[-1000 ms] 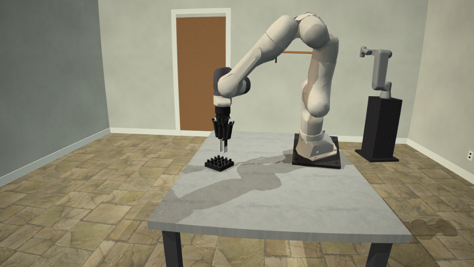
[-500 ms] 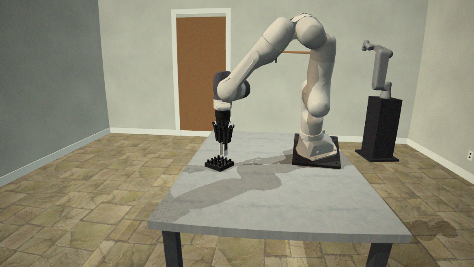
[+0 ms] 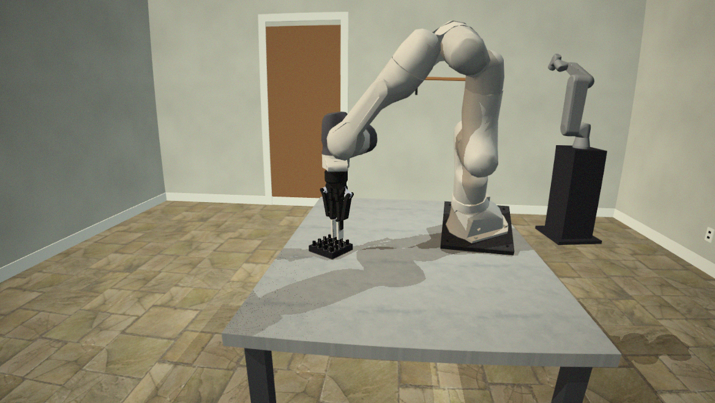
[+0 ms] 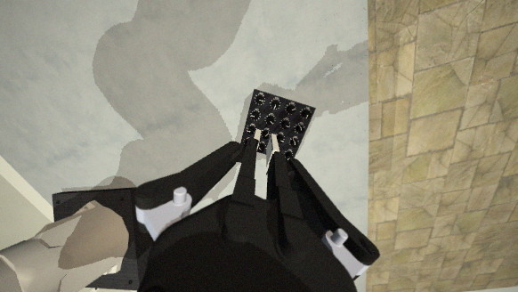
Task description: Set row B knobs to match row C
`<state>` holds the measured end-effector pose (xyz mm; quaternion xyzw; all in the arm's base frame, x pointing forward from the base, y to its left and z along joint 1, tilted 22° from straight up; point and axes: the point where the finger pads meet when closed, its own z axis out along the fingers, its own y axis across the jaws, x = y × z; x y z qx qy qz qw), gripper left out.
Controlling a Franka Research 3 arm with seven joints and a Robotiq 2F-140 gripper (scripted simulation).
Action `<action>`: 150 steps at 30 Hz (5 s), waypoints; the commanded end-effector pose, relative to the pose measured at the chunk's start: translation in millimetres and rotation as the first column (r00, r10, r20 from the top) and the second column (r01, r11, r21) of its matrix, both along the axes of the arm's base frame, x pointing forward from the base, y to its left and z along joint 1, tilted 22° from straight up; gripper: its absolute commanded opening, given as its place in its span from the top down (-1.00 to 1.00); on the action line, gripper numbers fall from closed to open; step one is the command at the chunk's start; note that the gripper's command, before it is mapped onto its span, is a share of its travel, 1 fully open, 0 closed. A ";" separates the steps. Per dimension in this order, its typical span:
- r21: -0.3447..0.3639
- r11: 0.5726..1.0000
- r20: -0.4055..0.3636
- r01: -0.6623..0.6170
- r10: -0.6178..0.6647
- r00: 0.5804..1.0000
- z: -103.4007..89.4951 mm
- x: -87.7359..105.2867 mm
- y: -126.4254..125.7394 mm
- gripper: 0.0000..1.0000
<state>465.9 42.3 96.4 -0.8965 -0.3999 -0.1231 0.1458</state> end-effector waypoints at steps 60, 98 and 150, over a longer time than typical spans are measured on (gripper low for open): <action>-0.005 1.000 0.011 -0.007 0.007 1.000 -1.3 5.3 3.5 0.77; -0.005 1.000 0.011 -0.007 0.007 1.000 -1.2 5.6 3.8 0.77; -0.012 1.000 -0.001 -0.006 0.006 1.000 -14.1 7.3 8.8 0.77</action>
